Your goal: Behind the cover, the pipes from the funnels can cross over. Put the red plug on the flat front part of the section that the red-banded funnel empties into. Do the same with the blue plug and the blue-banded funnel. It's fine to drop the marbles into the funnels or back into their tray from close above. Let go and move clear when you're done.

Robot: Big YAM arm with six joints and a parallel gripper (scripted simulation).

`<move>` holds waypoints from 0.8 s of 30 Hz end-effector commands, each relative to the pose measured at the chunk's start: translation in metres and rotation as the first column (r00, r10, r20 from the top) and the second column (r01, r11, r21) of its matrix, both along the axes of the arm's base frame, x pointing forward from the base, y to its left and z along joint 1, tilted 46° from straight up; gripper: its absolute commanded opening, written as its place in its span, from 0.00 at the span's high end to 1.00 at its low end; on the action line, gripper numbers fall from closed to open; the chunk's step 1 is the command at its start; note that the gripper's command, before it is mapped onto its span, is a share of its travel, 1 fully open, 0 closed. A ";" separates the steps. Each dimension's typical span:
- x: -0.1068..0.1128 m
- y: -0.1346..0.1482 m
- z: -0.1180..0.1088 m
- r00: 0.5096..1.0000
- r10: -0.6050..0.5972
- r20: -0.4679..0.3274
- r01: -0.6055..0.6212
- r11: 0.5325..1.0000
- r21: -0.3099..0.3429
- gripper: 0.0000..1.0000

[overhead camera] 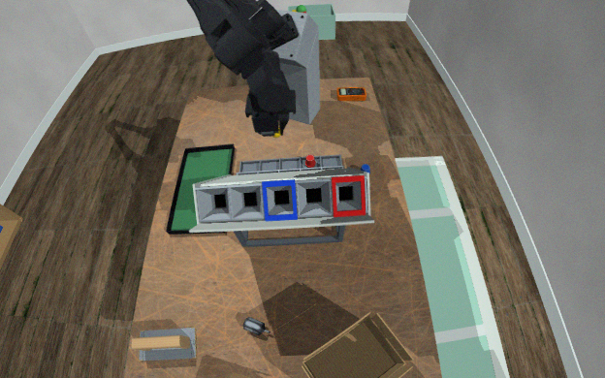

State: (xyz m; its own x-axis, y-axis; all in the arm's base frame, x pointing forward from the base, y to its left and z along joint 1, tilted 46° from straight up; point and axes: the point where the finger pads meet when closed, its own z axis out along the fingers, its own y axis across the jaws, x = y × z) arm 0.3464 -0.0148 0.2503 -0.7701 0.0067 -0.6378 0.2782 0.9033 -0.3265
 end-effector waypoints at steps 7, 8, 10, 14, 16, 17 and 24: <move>0.038 -0.002 0.037 1.000 0.002 0.004 -0.002 1.000 -0.006 1.00; 0.043 -0.002 0.041 1.000 0.002 0.004 -0.002 1.000 -0.006 1.00; 0.052 -0.002 0.048 1.000 0.002 0.004 -0.002 1.000 -0.006 1.00; 0.071 -0.003 0.063 1.000 0.002 0.004 -0.002 1.000 -0.007 1.00; 0.080 -0.003 0.070 1.000 0.002 0.004 -0.002 1.000 -0.007 1.00; 0.084 -0.003 0.074 1.000 0.002 0.004 -0.002 1.000 -0.007 1.00; 0.102 0.002 0.088 1.000 0.014 0.004 -0.014 1.000 -0.008 1.00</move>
